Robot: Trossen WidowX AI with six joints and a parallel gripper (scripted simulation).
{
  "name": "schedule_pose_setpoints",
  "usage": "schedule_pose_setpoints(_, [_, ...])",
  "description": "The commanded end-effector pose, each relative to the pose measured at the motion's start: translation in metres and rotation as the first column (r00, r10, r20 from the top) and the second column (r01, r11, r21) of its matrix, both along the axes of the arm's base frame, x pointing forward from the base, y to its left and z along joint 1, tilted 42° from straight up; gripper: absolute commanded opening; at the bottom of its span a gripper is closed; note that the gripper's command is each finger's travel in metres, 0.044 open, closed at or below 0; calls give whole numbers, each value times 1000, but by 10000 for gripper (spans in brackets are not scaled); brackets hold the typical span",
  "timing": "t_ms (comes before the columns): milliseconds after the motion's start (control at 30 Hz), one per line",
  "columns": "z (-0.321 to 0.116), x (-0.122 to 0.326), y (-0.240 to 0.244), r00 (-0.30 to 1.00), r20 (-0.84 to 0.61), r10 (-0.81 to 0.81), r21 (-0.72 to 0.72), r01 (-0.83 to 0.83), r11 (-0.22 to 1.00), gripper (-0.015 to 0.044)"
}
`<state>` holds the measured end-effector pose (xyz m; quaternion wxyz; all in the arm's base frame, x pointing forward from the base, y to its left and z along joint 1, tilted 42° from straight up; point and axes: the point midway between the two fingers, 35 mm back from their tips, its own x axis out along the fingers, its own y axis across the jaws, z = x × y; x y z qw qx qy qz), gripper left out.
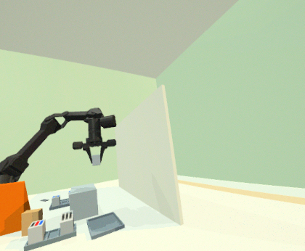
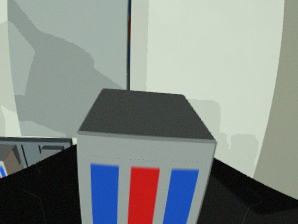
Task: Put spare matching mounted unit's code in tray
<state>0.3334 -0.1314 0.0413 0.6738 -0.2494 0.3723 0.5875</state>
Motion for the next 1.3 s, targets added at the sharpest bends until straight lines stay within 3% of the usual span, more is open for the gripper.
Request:
schedule_pose_setpoints(0, [-18,0,-18,1000,-3,0,2,0,1000,0])
schedule_pose_setpoints(800, [-120,-21,-93,999,32,26,53,-28,998,0])
schedule_pose_setpoints(1267, [-132,-21,-91,999,36,30,56,-32,998,0])
